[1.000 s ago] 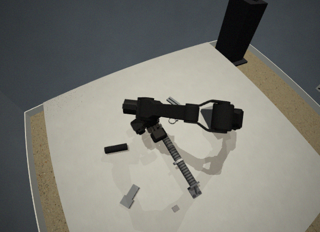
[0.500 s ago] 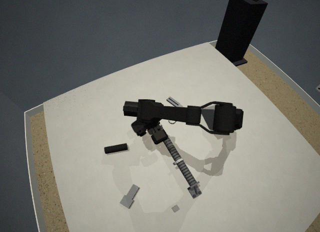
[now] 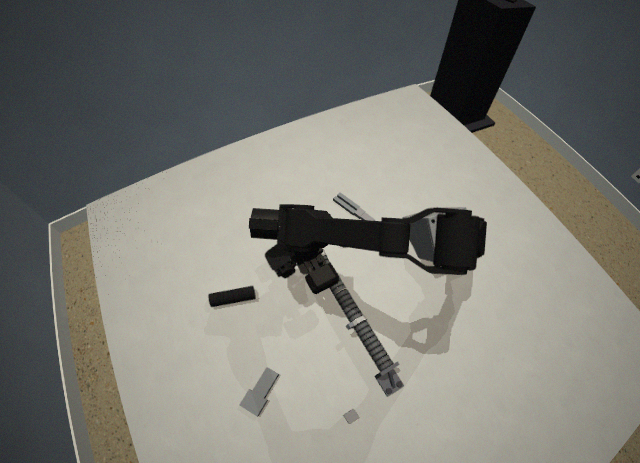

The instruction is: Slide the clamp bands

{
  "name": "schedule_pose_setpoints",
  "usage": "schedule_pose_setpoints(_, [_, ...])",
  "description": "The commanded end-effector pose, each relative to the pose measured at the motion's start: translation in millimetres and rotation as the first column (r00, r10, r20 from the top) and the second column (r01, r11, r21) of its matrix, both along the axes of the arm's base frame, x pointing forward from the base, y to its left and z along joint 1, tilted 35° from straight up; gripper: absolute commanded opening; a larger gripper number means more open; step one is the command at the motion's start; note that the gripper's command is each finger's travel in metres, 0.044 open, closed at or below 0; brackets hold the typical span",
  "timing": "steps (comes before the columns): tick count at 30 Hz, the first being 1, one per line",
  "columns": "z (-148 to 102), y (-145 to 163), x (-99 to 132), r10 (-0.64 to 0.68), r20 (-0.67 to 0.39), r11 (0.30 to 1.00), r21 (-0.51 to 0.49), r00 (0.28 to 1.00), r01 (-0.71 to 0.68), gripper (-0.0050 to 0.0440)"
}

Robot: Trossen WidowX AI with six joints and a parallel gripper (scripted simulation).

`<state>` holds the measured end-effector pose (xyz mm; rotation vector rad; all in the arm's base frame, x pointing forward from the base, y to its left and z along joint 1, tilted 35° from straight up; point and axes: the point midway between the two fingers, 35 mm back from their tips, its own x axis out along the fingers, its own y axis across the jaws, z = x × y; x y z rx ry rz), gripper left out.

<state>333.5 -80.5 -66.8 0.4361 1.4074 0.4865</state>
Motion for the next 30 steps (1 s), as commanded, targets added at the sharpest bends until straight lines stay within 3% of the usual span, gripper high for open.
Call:
schedule_pose_setpoints(1, [5.2,6.3,-0.8,0.0,0.002,1.0,0.003,1.0,0.0,0.0])
schedule_pose_setpoints(30, [20.4,28.2,-2.3,0.0,0.002,1.0,0.003,1.0,0.0,0.0])
